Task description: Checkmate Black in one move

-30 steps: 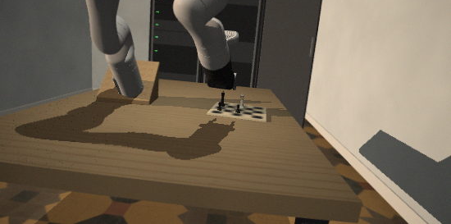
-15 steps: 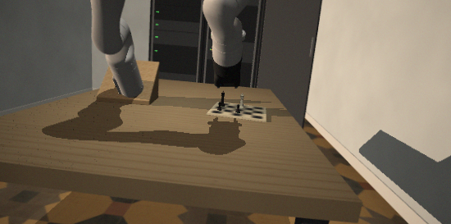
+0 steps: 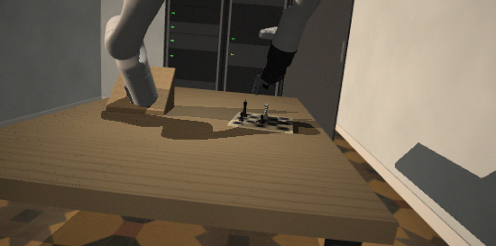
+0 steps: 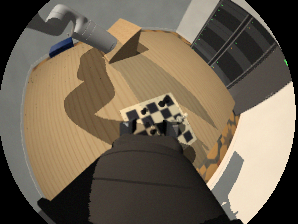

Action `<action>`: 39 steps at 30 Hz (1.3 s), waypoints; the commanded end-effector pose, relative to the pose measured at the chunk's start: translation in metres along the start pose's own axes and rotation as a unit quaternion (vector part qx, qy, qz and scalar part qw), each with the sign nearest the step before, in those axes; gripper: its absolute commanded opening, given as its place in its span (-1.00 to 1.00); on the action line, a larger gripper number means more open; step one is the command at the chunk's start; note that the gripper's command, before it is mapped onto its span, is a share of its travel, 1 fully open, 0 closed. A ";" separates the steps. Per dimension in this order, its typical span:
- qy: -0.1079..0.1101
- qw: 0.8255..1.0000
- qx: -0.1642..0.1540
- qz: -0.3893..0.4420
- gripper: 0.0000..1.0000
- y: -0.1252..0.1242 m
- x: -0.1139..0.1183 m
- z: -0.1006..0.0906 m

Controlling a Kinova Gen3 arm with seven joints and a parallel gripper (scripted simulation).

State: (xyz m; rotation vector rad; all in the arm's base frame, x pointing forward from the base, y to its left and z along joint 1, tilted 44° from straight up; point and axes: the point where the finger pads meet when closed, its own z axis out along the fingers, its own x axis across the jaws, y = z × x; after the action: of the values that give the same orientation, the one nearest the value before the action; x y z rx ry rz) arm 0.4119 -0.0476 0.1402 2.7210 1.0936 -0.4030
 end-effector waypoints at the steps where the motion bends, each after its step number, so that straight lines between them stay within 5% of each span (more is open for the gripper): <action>1: -0.057 0.994 -0.013 -0.087 1.00 -0.017 0.032 0.014; 5: -0.109 0.975 -0.056 -0.186 1.00 -0.026 0.066 0.022; 6: -0.106 0.976 -0.051 -0.184 1.00 -0.029 0.067 0.022; 10: -0.160 0.940 -0.100 -0.283 1.00 -0.043 0.107 0.030; 15: -0.189 0.912 -0.128 -0.341 1.00 -0.060 0.135 0.036; 23: -0.199 0.894 -0.148 -0.372 1.00 -0.068 0.154 0.040; 39: -0.201 0.894 -0.147 -0.373 1.00 -0.069 0.153 0.041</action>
State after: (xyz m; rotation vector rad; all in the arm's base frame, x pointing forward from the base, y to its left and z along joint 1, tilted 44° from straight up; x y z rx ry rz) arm 0.4615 0.0897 0.0466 1.7729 1.8314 -0.7711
